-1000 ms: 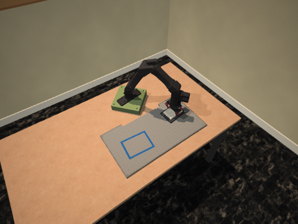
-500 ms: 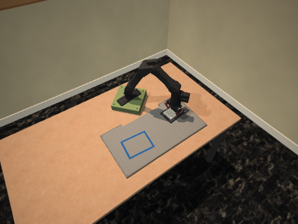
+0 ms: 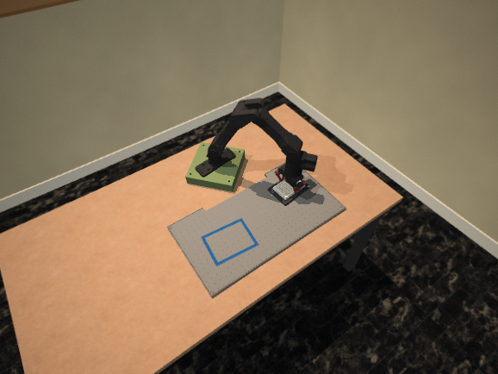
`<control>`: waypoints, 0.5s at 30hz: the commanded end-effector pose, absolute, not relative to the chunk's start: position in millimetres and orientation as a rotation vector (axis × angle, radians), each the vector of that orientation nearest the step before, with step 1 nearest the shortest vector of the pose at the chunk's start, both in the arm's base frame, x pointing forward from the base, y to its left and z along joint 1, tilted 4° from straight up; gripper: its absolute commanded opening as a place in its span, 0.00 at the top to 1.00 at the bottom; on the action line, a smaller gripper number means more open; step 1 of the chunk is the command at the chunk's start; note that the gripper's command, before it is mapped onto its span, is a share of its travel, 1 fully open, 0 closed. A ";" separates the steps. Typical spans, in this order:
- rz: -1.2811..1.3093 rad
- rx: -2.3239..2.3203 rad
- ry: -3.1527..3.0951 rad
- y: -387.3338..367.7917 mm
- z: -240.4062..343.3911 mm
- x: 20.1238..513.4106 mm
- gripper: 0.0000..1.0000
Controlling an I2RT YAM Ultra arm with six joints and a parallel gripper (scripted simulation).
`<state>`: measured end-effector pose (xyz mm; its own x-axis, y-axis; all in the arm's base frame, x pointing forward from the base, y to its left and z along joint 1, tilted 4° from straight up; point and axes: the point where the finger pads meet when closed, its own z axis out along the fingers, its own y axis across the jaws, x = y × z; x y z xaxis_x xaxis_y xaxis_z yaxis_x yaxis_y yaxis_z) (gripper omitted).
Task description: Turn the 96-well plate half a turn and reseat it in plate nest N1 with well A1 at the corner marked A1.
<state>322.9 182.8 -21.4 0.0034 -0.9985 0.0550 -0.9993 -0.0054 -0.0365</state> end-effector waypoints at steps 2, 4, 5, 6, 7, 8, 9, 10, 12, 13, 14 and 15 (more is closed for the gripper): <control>0.107 2.226 -2.216 184.9 -7.4 325.1 0.00; 0.107 2.226 -2.216 185.2 -2.0 324.8 0.00; 0.107 2.226 -2.216 185.3 0.6 324.7 0.00; 0.107 2.226 -2.216 185.4 3.3 324.6 0.00; 0.107 2.226 -2.216 185.6 6.0 324.4 0.00; 0.107 2.226 -2.216 185.7 8.6 324.3 0.00; 0.107 2.226 -2.216 185.9 11.3 324.2 0.00; 0.107 2.226 -2.216 186.0 14.0 324.1 0.00; 0.107 2.226 -2.216 186.2 19.3 323.8 0.00; 0.107 2.226 -2.216 186.2 19.3 323.8 0.00; 0.107 2.226 -2.216 186.2 19.3 323.8 0.00; 0.107 2.226 -2.216 186.4 22.0 323.7 0.00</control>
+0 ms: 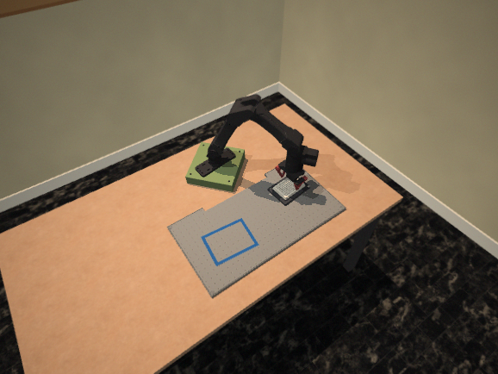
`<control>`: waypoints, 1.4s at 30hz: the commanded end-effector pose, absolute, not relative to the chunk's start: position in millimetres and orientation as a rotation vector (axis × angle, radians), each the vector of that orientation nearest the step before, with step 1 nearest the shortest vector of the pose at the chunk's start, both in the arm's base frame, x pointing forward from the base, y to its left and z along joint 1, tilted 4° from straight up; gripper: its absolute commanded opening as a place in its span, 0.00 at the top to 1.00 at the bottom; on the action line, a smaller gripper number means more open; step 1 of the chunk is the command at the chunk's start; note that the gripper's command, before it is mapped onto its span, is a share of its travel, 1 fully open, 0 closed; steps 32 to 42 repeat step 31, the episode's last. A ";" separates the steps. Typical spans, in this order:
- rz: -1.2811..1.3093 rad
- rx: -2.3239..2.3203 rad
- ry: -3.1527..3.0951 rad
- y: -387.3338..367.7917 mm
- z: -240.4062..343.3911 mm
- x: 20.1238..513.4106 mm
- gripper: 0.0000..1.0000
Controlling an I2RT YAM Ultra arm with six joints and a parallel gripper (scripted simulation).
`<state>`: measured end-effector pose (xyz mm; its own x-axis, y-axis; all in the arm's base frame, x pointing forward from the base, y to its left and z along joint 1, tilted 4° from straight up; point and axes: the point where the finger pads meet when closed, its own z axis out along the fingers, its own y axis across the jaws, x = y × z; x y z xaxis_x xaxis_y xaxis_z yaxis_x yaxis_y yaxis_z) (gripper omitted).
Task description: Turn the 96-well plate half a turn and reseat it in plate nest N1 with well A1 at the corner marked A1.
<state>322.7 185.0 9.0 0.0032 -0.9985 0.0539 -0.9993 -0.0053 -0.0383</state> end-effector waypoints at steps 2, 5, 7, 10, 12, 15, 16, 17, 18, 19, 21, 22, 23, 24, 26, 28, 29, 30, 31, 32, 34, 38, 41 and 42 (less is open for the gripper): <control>0.107 2.226 -2.216 186.6 27.3 323.4 0.00; 0.107 2.226 -2.216 187.0 35.3 323.1 0.00; 0.107 2.226 -2.216 187.3 40.6 322.9 0.00; 0.107 2.226 -2.216 187.7 48.6 322.5 0.00; 0.107 2.226 -2.216 187.9 53.9 322.2 0.00; 0.107 2.226 -2.216 188.2 59.3 322.0 0.00; 0.107 2.226 -2.216 188.2 59.3 322.0 0.00; 0.107 2.226 -2.216 188.3 61.9 321.8 0.00; 0.107 2.226 -2.216 188.4 64.6 321.7 0.00; 0.106 2.226 -2.216 188.6 67.3 321.6 0.00; 0.106 2.226 -2.216 188.8 71.4 321.4 0.00; 0.106 2.226 -2.216 188.8 71.4 321.3 0.00; 0.106 2.226 -2.216 188.8 71.4 321.4 0.00; 0.106 2.226 -2.216 188.8 71.4 321.4 0.00; 0.106 2.226 -2.216 188.8 71.4 321.4 0.00; 0.106 2.226 -2.216 188.8 71.4 321.4 0.00; 0.106 2.226 -2.216 188.8 71.4 321.4 0.00; 0.106 2.226 -2.216 188.8 71.4 321.4 0.00; 0.106 2.226 -2.216 188.8 71.4 321.4 0.00; 0.106 2.226 -2.216 188.8 71.4 321.4 0.00; 0.106 2.226 -2.216 188.8 71.4 321.4 0.00; 0.106 2.226 -2.216 188.8 71.4 321.4 0.00; 0.106 2.226 -2.216 188.8 71.4 321.4 0.00; 0.106 2.226 -2.216 188.8 71.4 321.4 0.00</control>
